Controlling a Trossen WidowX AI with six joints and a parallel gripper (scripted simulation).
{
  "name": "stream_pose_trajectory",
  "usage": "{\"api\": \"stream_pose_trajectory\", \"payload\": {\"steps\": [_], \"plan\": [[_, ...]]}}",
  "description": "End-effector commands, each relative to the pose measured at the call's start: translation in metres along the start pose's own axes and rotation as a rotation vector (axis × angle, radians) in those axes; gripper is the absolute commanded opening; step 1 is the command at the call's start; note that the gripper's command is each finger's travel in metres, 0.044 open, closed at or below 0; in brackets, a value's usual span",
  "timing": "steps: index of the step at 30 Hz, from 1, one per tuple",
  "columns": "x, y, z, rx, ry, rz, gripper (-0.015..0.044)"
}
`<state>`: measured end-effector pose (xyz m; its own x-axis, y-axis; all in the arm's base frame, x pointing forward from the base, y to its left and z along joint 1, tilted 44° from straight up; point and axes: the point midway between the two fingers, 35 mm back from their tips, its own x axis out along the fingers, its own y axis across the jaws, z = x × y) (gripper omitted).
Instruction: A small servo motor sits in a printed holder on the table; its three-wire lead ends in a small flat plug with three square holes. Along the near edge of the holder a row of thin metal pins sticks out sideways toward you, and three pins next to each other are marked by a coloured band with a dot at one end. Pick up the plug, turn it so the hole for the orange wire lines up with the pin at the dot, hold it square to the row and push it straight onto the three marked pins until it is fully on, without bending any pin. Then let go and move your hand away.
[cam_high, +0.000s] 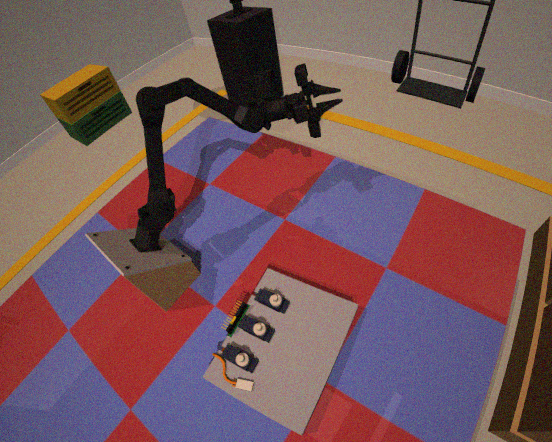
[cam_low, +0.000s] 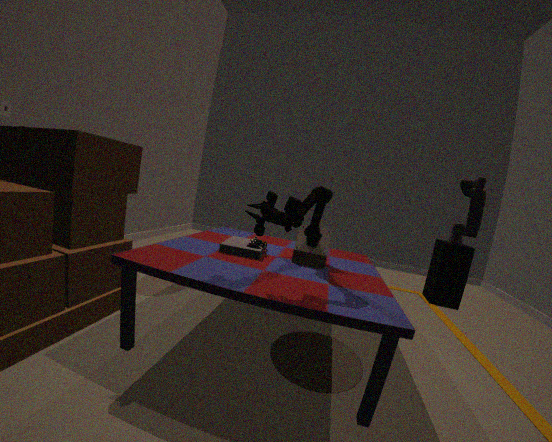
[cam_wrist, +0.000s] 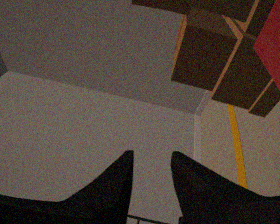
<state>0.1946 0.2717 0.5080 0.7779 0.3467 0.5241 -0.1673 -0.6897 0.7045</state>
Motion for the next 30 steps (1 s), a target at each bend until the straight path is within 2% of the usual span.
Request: {"api": "stream_pose_trajectory", "payload": {"steps": [1, 30], "plan": [[0.003, 0.003, 0.014, -0.119, -0.006, 0.001, 0.0115], [0.009, 0.010, 0.127, -0.957, -0.113, -0.098, 0.0115]]}}
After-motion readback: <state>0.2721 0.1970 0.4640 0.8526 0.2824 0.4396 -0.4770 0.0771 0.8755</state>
